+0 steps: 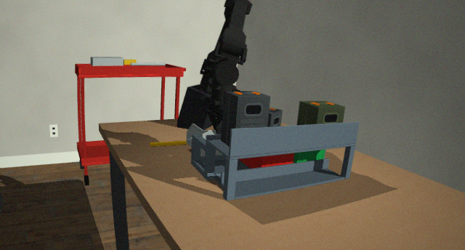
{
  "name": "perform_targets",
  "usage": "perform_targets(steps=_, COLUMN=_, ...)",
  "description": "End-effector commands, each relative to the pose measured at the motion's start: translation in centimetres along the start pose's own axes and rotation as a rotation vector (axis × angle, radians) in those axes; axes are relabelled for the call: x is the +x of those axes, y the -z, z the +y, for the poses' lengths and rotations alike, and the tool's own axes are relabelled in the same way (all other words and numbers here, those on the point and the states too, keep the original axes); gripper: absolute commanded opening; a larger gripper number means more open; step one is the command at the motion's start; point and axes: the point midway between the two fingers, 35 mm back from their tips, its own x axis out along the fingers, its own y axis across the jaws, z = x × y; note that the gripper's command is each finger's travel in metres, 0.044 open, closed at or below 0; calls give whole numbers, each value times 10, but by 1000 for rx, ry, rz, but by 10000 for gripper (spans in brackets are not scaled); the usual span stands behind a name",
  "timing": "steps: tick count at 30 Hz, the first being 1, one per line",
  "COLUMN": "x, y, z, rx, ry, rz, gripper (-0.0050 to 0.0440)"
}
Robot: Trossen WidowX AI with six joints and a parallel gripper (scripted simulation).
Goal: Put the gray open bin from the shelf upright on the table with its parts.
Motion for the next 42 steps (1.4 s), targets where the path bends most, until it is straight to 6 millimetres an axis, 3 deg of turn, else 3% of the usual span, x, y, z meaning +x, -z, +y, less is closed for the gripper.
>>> perform_targets(steps=1, x=-9, y=0, z=-6, rx=-7, ry=28, rz=10, gripper=0)
perform_targets(steps=42, x=-17, y=0, z=-6, rx=-3, ry=30, rz=13, gripper=0)
